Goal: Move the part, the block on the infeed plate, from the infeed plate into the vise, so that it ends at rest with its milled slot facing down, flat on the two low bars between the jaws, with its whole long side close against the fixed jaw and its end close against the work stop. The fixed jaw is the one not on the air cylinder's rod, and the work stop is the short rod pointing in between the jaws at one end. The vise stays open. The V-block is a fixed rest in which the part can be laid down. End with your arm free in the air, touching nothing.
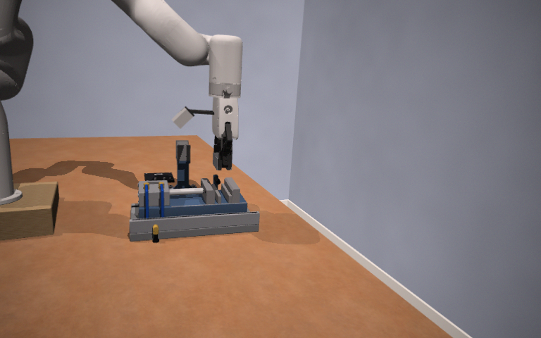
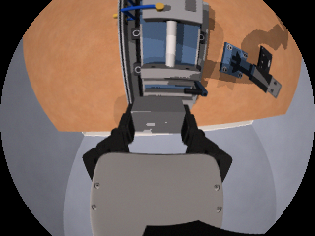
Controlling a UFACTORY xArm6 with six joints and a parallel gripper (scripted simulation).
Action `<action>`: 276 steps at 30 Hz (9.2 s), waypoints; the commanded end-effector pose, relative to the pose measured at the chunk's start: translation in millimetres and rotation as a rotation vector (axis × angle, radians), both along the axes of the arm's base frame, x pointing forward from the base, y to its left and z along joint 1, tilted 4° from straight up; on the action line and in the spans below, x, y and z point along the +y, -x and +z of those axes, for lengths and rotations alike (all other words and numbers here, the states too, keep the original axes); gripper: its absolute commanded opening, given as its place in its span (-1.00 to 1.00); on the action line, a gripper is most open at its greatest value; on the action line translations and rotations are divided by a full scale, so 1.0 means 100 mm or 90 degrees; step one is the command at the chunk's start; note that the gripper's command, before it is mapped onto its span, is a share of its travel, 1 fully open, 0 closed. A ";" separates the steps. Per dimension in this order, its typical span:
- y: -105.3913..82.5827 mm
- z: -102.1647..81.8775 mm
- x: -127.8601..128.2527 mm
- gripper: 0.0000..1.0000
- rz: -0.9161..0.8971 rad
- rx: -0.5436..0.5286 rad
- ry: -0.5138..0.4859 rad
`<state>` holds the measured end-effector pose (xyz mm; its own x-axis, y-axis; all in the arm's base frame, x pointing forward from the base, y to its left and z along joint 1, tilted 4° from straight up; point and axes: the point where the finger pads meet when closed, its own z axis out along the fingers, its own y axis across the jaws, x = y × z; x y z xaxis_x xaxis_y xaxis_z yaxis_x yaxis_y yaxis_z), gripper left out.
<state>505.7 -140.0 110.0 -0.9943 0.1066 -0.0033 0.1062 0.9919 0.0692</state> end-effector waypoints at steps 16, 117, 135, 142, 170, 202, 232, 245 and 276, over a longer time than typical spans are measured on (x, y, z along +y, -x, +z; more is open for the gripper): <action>-0.02 -0.16 0.01 -1.00 0.000 -0.003 0.001; -0.03 -0.42 0.02 -1.00 0.000 -0.003 0.001; -0.03 -0.43 0.03 -1.00 0.000 -0.003 0.001; -0.03 -0.44 0.03 -1.00 0.000 -0.003 0.001; -0.03 -0.52 0.03 -1.00 0.000 -0.003 0.001; -0.03 -0.61 0.04 -1.00 0.000 -0.003 0.001; -0.03 -0.62 0.04 -1.00 0.000 -0.003 0.001; -0.04 -0.62 0.04 -1.00 0.000 -0.003 0.001; -0.05 -0.62 0.04 -1.00 0.000 -0.003 0.001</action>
